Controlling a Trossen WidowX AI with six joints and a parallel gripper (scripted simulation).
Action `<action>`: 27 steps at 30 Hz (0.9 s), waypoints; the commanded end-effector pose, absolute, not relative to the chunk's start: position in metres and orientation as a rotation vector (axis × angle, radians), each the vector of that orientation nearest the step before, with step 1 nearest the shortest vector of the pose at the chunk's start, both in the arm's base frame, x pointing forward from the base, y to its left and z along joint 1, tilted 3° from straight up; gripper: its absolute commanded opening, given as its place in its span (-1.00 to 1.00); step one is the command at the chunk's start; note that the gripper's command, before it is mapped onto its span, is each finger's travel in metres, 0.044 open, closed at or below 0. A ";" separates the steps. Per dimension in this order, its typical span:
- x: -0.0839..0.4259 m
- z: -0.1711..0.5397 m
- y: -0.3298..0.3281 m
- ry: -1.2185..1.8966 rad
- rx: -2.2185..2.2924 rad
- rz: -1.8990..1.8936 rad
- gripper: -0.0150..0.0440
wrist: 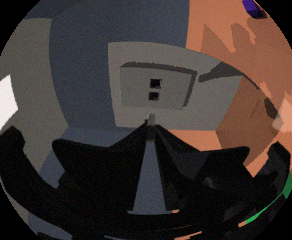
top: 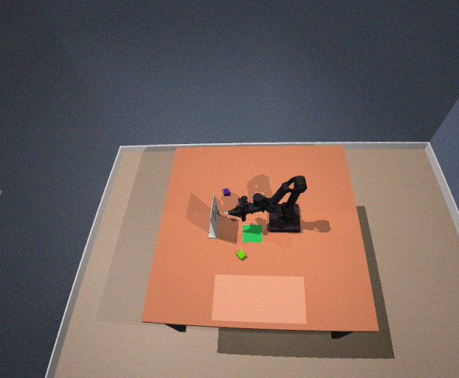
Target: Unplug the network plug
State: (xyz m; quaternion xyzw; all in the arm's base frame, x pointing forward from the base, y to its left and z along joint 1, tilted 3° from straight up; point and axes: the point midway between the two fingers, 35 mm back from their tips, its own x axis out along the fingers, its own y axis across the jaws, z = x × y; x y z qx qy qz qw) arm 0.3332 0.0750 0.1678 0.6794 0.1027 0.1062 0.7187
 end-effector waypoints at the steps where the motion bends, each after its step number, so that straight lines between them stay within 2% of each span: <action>1: 0.331 0.180 0.075 0.213 1.502 0.243 -0.49; 27: 0.311 0.216 0.073 0.209 1.506 0.246 -0.49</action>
